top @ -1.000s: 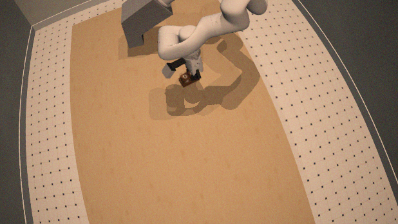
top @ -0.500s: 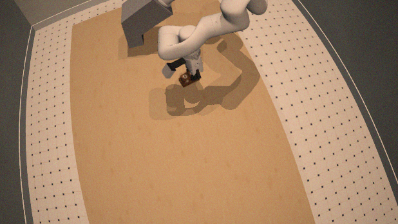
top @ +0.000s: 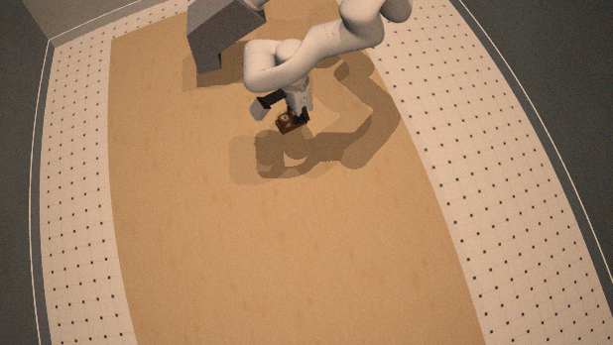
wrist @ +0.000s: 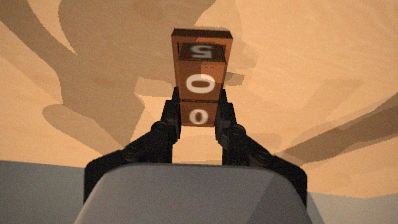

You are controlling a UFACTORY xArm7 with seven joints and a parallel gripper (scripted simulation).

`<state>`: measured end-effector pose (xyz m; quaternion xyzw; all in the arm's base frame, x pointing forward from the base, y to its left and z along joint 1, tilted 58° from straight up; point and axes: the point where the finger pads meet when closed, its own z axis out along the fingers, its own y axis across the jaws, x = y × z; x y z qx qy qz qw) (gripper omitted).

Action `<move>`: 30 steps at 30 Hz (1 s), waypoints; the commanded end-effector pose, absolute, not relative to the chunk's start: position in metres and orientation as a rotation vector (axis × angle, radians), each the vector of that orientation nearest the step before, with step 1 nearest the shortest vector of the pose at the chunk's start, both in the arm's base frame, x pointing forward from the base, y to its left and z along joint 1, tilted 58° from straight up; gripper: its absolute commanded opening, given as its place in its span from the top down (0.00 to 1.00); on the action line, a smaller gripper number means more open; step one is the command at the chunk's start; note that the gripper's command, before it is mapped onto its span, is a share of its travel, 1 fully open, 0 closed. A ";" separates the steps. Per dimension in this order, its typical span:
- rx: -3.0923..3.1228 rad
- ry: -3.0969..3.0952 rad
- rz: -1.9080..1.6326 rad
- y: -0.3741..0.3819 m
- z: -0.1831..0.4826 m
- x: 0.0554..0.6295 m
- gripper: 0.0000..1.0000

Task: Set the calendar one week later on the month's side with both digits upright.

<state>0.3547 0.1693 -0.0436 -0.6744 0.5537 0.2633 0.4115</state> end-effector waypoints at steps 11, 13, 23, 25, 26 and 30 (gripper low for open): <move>-1.696 1.396 0.659 0.168 -0.044 0.356 0.59; -1.696 1.396 0.659 0.168 -0.044 0.356 0.59; -1.696 1.396 0.659 0.168 -0.044 0.356 0.51; -1.696 1.396 0.659 0.168 -0.044 0.356 0.51; -1.696 1.396 0.659 0.168 -0.044 0.356 0.51; -1.696 1.396 0.659 0.167 -0.043 0.355 0.51</move>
